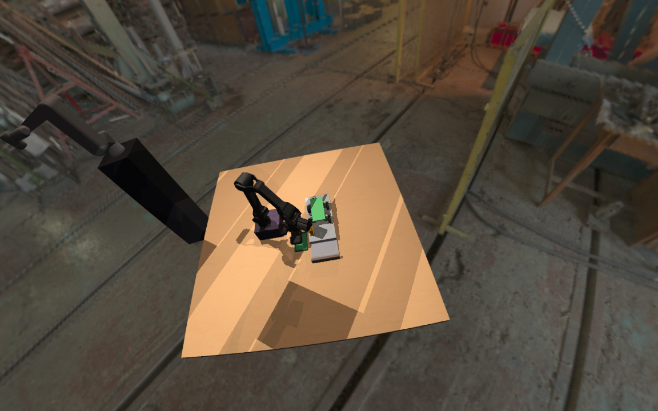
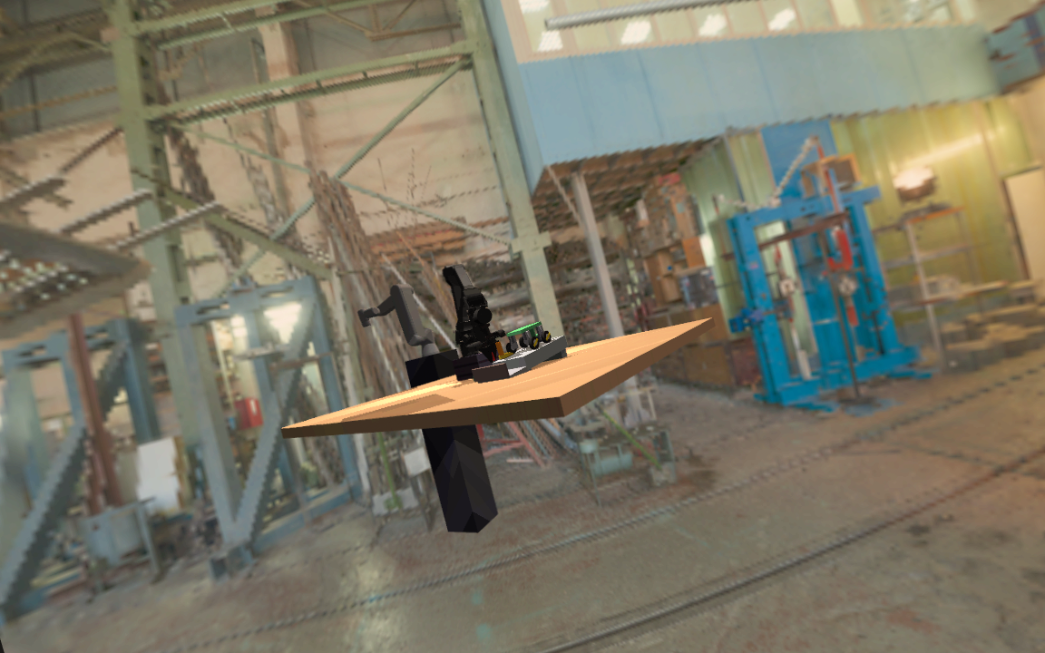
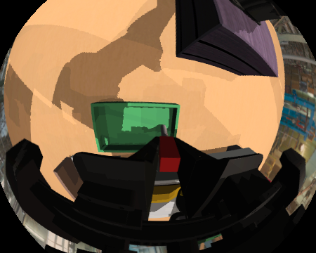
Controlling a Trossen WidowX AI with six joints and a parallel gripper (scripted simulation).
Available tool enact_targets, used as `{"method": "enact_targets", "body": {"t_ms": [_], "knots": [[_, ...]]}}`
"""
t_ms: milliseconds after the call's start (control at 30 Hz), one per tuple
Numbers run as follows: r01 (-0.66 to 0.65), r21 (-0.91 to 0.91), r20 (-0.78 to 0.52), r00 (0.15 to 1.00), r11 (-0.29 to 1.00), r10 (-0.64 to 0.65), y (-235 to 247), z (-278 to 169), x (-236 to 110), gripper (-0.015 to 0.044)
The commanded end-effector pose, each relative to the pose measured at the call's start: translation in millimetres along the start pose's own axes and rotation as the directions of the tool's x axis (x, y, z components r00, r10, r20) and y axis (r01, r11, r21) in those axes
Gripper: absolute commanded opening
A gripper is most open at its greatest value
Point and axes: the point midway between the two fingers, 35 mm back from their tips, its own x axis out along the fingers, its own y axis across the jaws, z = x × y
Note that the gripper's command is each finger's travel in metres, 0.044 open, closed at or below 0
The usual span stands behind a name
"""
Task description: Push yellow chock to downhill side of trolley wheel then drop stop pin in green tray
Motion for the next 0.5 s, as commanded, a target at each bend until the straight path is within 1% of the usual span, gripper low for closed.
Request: {"method": "enact_targets", "body": {"t_ms": [0, 200, 467], "knots": [[0.003, 0.005, -0.004, 1.0, 1.0, -0.003, -1.4, -0.5, 2.7, 0.0026], [0.003, 0.005, -0.004, 1.0, 1.0, -0.003, 2.0, -0.4, 2.5, 0.0184], [0.002, 0.005, -0.004, 1.0, 1.0, -0.002, 7.9, 0.2, 3.4, 0.019]]}}
